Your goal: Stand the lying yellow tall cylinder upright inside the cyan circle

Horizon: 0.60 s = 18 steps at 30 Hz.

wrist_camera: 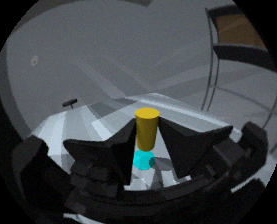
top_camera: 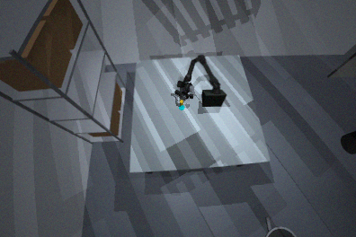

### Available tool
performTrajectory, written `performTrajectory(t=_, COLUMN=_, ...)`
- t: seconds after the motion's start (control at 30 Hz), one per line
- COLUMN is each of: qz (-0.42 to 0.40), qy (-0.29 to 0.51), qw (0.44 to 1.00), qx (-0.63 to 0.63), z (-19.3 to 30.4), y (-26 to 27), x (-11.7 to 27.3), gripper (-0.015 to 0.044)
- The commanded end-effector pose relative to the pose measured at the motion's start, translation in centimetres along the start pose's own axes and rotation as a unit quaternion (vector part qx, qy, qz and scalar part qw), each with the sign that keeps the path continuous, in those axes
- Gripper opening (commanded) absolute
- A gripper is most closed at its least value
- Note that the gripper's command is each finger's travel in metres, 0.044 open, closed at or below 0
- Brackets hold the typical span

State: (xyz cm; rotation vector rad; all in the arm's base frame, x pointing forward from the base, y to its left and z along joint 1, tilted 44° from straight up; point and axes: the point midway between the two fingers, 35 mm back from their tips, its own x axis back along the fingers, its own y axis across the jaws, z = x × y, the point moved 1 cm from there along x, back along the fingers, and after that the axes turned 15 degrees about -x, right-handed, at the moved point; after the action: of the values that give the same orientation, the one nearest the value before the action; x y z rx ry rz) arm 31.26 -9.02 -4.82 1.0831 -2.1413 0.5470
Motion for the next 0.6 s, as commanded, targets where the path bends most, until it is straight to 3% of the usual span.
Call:
performTrajectory(t=0.0, qz=-0.001, qy=-0.004, qw=1.0, qx=0.003, z=1.3, y=-0.4, x=-0.2, gripper=0.0105)
performTrajectory(t=0.57, qz=0.0, qy=0.0, qw=1.0, qx=-0.001, z=6.8, y=-1.6, x=-0.9, gripper=0.0105)
